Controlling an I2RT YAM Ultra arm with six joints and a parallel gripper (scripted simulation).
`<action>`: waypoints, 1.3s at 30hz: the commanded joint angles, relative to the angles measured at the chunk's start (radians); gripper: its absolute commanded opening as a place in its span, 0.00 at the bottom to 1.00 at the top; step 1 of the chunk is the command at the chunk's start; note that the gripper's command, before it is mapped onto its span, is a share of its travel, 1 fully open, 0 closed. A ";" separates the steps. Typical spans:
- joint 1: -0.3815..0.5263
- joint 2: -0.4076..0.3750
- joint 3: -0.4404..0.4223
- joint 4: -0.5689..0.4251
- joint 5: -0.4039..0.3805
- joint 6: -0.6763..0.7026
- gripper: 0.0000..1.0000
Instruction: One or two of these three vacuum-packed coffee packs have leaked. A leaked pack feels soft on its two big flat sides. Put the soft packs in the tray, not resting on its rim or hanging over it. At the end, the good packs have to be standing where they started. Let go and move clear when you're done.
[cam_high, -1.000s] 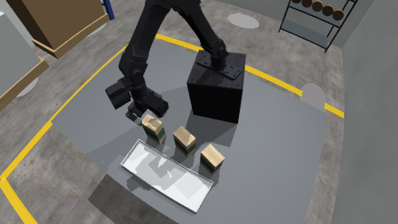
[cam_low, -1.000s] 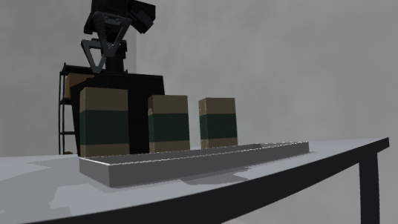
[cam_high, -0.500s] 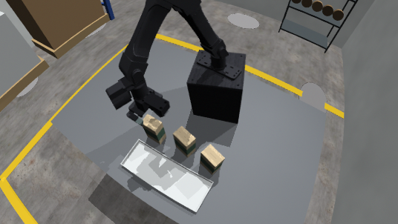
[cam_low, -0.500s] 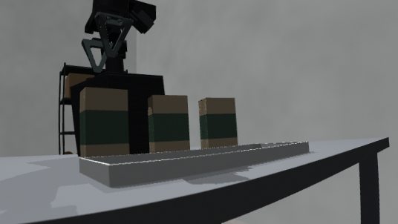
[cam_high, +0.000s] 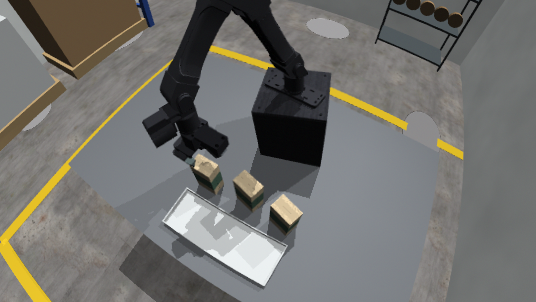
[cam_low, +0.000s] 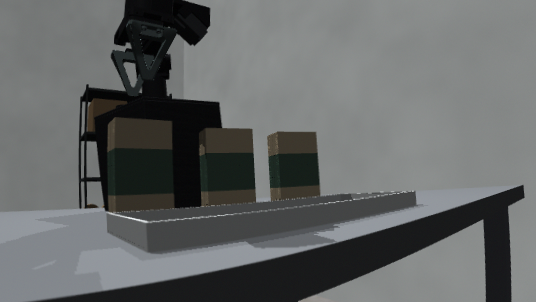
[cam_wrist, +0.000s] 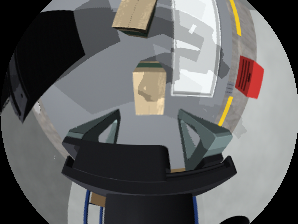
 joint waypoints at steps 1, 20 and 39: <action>-0.001 -0.032 0.025 -0.026 -0.010 -0.004 0.79; -0.014 0.071 -0.036 0.128 -0.010 -0.018 0.79; -0.014 0.074 -0.005 0.129 -0.010 -0.015 0.79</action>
